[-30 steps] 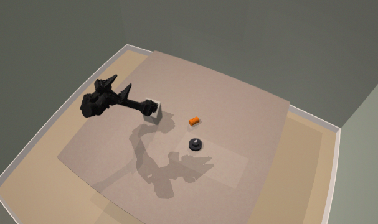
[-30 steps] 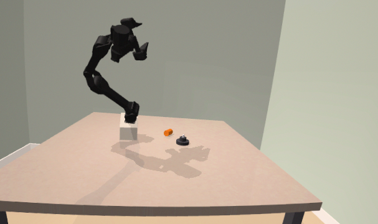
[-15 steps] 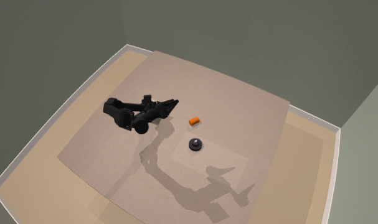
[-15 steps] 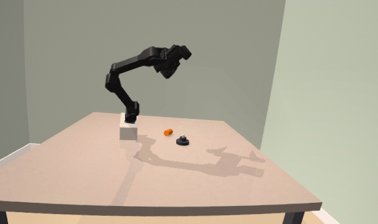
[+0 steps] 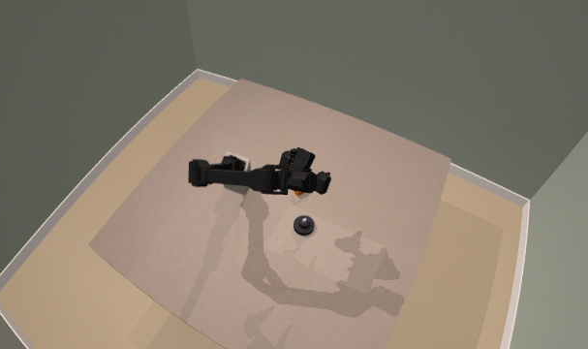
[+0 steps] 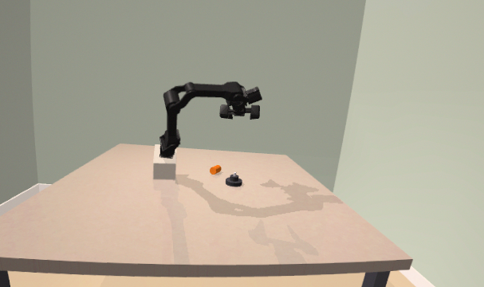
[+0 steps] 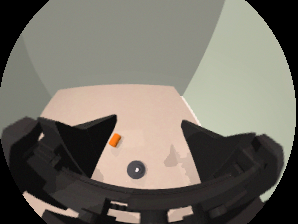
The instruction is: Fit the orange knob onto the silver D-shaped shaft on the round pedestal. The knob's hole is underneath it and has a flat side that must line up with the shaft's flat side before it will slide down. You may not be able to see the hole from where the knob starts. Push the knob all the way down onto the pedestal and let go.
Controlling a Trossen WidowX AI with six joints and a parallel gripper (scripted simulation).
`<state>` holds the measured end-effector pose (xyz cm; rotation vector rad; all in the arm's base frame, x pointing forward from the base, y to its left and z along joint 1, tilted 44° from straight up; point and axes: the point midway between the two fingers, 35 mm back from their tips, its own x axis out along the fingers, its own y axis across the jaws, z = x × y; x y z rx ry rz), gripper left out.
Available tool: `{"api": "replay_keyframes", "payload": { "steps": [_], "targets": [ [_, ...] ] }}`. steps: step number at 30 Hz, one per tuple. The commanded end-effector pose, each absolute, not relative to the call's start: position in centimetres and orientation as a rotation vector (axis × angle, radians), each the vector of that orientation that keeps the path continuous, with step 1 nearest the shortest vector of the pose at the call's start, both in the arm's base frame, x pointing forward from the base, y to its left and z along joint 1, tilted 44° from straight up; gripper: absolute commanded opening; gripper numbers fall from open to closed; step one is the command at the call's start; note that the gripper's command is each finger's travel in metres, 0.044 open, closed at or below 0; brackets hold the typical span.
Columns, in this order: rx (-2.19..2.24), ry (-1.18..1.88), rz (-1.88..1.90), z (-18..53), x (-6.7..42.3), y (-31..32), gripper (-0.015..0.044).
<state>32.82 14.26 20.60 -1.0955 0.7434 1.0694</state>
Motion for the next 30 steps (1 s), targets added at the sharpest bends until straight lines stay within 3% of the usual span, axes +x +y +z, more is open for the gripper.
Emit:
{"api": "replay_keyframes", "payload": {
  "steps": [1,14,30],
  "targets": [
    [-1.072,1.044,0.957,13.4,33.1,13.8,0.0440],
    [-1.319,1.626,0.265,-4.0,26.1,8.0,0.0440],
    [-1.371,1.633,0.179,-6.6,26.4,5.5,0.0440]
  ]
}}
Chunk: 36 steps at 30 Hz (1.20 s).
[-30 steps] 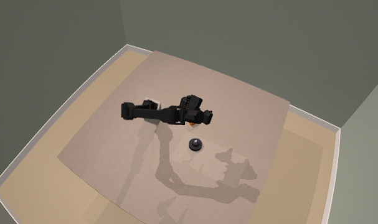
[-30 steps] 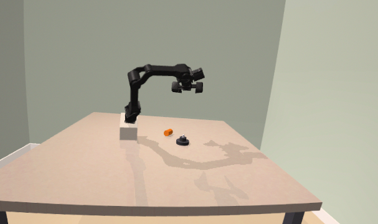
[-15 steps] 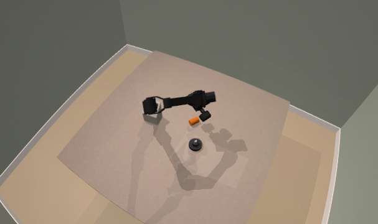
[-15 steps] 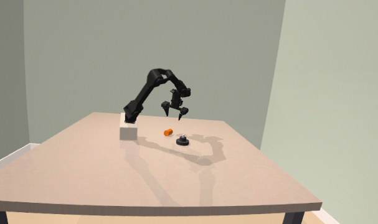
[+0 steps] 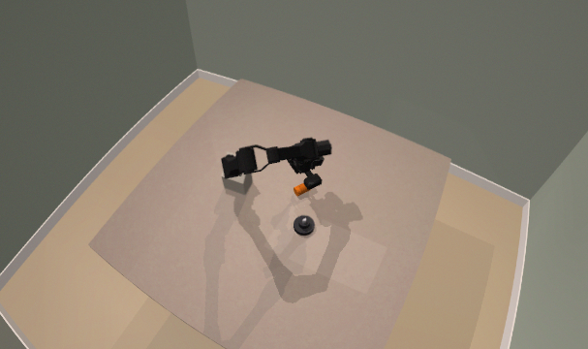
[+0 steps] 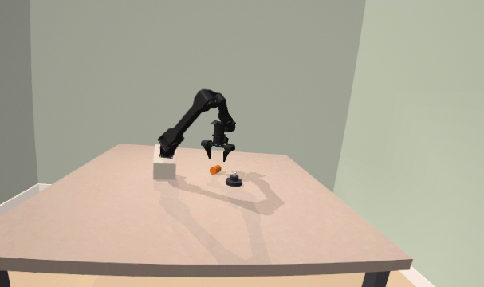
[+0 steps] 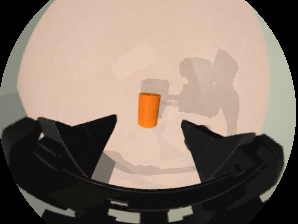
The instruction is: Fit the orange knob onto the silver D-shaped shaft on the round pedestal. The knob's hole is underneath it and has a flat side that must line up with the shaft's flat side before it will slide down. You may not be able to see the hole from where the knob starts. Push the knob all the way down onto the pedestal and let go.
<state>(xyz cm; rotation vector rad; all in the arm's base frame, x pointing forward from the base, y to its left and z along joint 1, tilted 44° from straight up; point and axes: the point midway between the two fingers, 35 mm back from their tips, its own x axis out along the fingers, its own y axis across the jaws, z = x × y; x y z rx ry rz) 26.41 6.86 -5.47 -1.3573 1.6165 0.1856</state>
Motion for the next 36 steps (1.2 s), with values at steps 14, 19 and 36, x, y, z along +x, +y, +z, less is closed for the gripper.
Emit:
{"api": "replay_keyframes", "payload": {
  "steps": [14,19,36],
  "targets": [
    [-1.371,1.632,0.179,-7.9,26.6,4.3,0.0440],
    [-1.372,1.632,0.179,-8.5,26.7,3.8,0.0440],
    [-1.373,1.633,0.177,-10.0,26.8,2.2,0.0387]
  ]
}}
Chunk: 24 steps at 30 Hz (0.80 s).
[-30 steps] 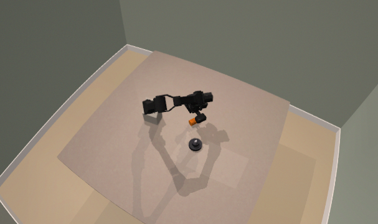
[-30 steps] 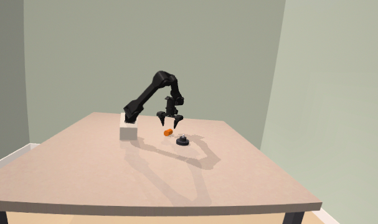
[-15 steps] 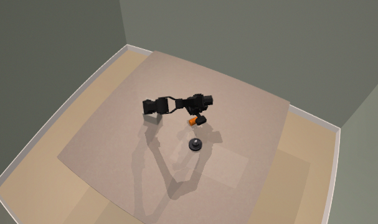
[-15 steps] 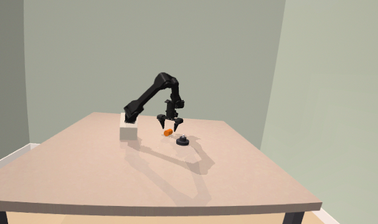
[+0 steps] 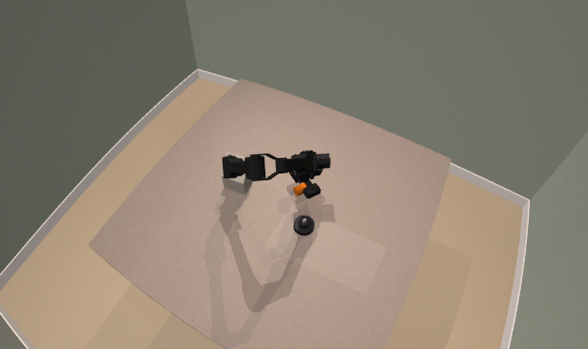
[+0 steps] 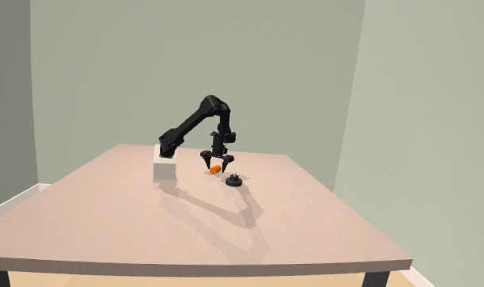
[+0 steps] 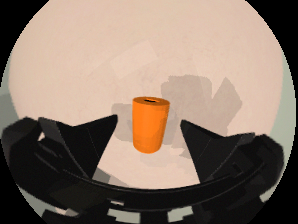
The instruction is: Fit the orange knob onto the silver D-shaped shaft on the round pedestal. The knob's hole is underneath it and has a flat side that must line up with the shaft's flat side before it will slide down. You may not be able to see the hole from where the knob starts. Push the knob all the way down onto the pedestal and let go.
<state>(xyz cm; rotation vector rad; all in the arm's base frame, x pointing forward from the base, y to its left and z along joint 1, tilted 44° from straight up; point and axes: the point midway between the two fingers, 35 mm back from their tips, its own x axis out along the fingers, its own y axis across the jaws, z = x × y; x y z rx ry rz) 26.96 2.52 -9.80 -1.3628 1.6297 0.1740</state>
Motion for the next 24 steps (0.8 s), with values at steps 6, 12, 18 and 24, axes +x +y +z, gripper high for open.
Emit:
{"api": "replay_keyframes", "payload": {
  "steps": [6,12,18,24],
  "targets": [
    [-1.373,1.633,0.177,-9.99,26.80,2.25,0.0240],
    [-1.373,1.633,0.177,-9.99,26.80,2.25,0.0240],
    [-1.373,1.633,0.177,-9.99,26.80,2.25,0.0227],
    [-1.373,1.633,0.177,-9.99,26.80,2.25,0.0187]
  ]
}}
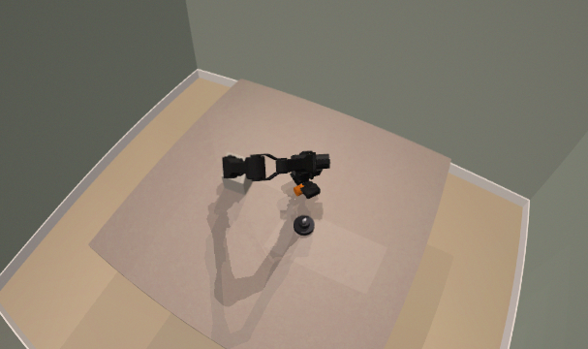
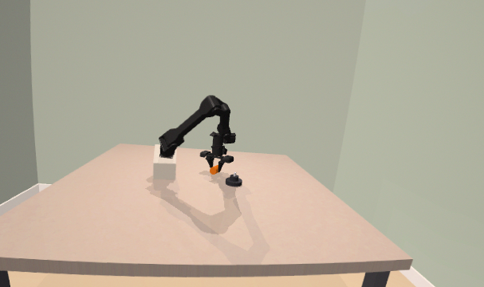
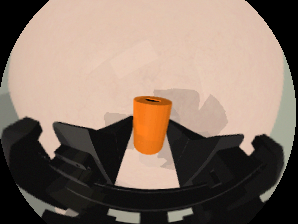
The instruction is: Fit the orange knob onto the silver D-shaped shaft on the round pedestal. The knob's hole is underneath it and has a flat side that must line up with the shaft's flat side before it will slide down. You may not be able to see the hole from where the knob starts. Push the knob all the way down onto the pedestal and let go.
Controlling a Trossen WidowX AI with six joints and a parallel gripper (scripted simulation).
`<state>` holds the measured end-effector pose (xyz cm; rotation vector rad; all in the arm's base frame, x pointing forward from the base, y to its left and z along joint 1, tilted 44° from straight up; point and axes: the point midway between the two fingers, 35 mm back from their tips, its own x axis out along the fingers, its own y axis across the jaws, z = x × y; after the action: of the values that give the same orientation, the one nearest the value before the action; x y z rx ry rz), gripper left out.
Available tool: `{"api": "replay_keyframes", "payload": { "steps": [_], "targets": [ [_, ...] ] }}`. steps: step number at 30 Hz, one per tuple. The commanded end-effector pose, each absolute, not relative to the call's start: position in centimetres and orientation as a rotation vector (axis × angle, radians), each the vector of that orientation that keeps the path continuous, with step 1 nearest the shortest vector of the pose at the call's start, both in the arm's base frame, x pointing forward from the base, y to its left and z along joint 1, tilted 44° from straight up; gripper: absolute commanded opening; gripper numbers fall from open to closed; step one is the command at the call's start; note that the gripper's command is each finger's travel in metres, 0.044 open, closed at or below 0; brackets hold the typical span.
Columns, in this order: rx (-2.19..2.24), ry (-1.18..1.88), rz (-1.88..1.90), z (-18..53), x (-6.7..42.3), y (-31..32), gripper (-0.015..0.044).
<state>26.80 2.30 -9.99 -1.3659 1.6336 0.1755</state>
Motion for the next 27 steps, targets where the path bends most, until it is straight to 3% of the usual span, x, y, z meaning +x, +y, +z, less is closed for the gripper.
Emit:
{"api": "replay_keyframes", "payload": {
  "steps": [1,16,27],
  "targets": [
    [-1.373,1.633,0.177,-10.0,26.8,2.2,0.0180],
    [-1.368,1.632,0.173,-8.9,26.7,3.3,0.0179],
    [-1.091,1.573,-0.118,-8.9,26.7,3.3,0.0179]
  ]
}}
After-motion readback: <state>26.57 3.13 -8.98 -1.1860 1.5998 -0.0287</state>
